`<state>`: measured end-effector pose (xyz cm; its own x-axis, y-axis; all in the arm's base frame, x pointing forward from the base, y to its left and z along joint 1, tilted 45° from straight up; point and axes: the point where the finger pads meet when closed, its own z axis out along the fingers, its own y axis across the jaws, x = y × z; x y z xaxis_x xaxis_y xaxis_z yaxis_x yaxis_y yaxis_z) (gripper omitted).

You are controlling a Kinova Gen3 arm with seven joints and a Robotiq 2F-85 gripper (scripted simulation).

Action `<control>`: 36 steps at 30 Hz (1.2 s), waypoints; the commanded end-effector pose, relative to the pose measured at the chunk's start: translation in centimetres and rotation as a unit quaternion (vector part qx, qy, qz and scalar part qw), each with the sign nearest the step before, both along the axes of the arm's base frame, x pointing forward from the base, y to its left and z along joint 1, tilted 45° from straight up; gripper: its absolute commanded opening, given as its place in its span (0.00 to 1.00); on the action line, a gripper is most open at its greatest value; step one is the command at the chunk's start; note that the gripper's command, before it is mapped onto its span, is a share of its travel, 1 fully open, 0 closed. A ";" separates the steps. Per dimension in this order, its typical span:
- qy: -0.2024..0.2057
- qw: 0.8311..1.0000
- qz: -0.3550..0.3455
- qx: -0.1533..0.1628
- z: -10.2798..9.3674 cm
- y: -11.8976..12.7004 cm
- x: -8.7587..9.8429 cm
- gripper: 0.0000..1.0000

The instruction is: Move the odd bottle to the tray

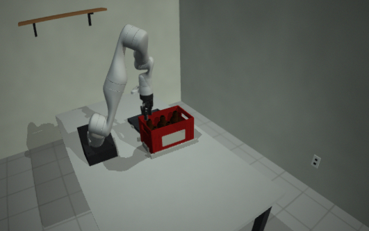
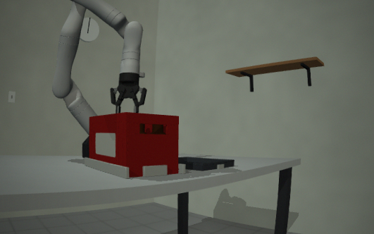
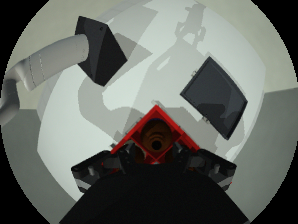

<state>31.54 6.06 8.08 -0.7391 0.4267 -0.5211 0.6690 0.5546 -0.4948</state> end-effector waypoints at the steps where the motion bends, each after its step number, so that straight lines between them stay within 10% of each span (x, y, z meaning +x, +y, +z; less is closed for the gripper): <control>1: -0.004 1.000 0.005 0.007 0.8 1.2 0.2 0.64; 23: -0.004 1.000 0.005 0.007 3.2 3.7 -0.1 0.64; 24: -0.004 1.000 0.005 0.007 3.2 3.7 -0.1 0.00; 36: -0.004 1.000 0.005 0.007 3.2 3.7 -0.1 0.00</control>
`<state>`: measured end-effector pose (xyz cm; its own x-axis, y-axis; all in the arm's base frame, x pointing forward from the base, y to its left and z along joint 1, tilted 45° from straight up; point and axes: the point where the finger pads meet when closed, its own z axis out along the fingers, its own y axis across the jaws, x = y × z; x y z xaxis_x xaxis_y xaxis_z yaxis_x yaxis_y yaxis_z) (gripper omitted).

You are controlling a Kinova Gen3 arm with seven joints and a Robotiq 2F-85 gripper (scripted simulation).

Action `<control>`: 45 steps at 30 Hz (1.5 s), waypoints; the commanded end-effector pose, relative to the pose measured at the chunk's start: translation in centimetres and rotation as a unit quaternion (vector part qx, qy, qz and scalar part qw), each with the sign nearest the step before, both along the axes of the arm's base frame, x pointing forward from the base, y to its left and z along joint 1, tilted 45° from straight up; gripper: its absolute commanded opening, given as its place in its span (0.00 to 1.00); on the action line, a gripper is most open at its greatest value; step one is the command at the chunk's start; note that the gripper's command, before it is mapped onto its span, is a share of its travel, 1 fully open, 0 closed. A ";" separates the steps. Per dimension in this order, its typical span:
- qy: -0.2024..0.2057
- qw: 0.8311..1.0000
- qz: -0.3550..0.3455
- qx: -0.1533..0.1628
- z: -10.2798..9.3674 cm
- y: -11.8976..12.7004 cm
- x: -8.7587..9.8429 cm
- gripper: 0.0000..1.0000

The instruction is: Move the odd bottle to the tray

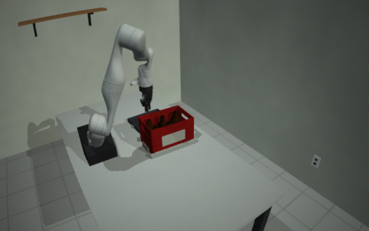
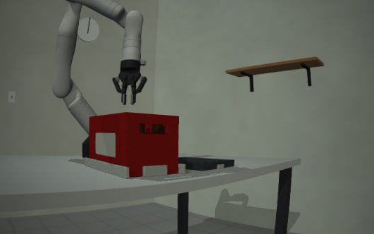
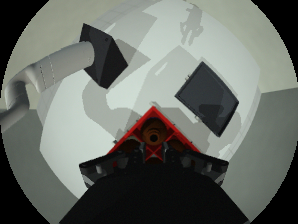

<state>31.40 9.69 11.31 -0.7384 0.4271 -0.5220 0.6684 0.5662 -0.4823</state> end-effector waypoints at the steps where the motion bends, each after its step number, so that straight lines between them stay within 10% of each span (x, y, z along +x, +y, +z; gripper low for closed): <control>1: 0.000 1.000 0.001 0.001 0.0 0.1 0.0 0.00; 22: 0.000 1.000 0.001 0.001 0.1 0.0 0.0 0.00; 31: -0.001 1.000 0.001 0.000 6.1 -5.9 0.2 0.00; 38: 0.000 1.000 0.000 0.000 6.5 -6.4 0.1 0.00; 39: 0.000 1.000 0.000 0.000 6.5 -6.4 0.1 0.64; 45: 0.000 1.000 0.000 0.000 6.5 -6.4 0.1 0.64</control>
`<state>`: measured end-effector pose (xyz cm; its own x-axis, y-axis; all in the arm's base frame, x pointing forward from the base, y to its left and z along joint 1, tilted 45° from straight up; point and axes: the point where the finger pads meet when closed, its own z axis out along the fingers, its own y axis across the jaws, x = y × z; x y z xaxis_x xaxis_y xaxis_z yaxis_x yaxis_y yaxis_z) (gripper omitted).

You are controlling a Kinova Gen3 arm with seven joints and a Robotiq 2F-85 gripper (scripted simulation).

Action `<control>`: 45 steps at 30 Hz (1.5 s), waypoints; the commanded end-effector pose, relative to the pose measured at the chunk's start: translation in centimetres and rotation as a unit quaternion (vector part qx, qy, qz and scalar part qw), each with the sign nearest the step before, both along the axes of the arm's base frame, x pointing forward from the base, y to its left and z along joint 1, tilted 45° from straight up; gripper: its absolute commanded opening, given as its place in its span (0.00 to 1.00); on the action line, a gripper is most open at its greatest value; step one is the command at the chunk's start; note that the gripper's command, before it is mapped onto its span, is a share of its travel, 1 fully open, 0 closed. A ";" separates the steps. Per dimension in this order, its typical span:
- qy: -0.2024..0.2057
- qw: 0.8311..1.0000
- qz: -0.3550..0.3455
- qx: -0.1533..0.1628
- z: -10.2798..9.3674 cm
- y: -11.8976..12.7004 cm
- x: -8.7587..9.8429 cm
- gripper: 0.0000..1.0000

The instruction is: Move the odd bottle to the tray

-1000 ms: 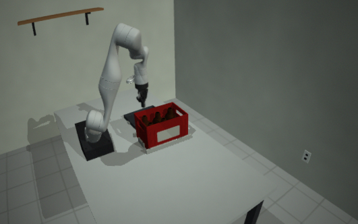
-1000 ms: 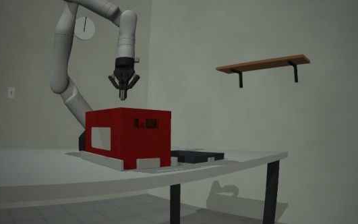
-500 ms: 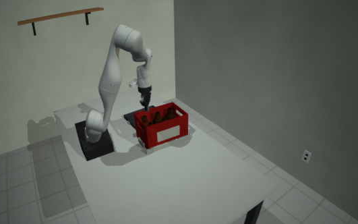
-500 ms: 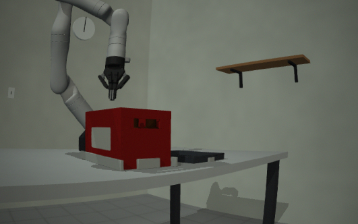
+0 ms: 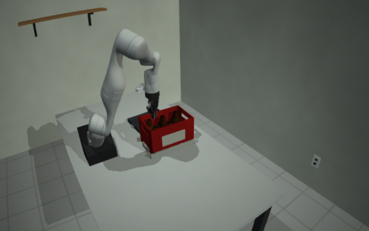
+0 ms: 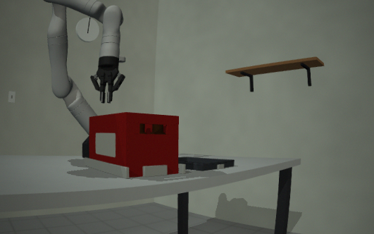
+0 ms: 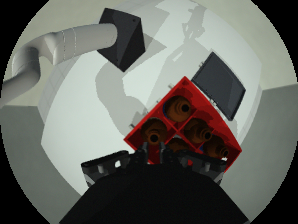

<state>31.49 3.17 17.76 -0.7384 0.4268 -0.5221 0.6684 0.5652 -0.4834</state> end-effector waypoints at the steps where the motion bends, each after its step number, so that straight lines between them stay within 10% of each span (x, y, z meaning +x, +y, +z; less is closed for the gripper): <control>1: -0.001 1.000 0.001 0.001 0.0 0.1 0.0 0.64; 45: -0.001 1.000 0.001 0.001 -0.3 -0.3 0.1 0.64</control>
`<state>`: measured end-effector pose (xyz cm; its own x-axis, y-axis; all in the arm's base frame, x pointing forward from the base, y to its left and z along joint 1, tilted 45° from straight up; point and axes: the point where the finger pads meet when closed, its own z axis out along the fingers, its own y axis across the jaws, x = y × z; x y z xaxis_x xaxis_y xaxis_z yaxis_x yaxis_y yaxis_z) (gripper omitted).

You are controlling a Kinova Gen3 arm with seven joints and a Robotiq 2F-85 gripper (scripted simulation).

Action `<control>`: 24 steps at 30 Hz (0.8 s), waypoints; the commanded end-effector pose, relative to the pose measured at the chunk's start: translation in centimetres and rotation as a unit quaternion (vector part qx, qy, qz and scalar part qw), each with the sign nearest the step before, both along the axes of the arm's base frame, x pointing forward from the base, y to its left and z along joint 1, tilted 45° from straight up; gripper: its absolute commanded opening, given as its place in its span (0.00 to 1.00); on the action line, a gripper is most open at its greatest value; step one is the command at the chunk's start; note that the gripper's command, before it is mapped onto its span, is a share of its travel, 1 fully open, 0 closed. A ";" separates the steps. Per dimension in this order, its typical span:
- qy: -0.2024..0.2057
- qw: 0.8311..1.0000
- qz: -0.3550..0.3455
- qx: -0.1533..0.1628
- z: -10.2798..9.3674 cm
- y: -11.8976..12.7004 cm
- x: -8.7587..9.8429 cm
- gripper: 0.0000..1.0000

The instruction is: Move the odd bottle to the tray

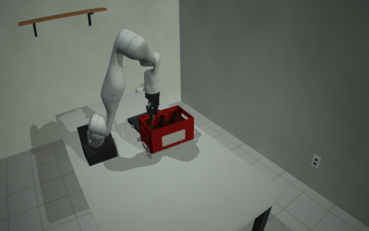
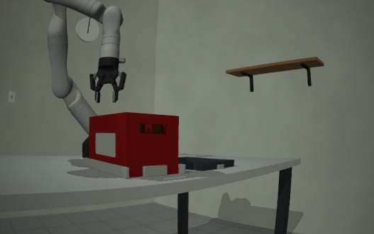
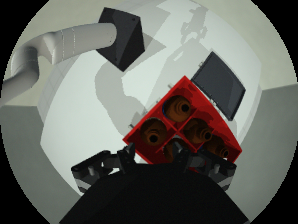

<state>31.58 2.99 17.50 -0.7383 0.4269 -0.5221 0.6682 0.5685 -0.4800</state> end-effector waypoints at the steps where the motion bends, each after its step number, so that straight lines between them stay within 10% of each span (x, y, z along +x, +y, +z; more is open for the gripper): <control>1: 0.000 1.000 0.000 -0.001 -0.1 -0.2 0.0 0.64; 24: 0.000 1.000 0.000 -0.001 -1.8 -1.8 0.2 0.64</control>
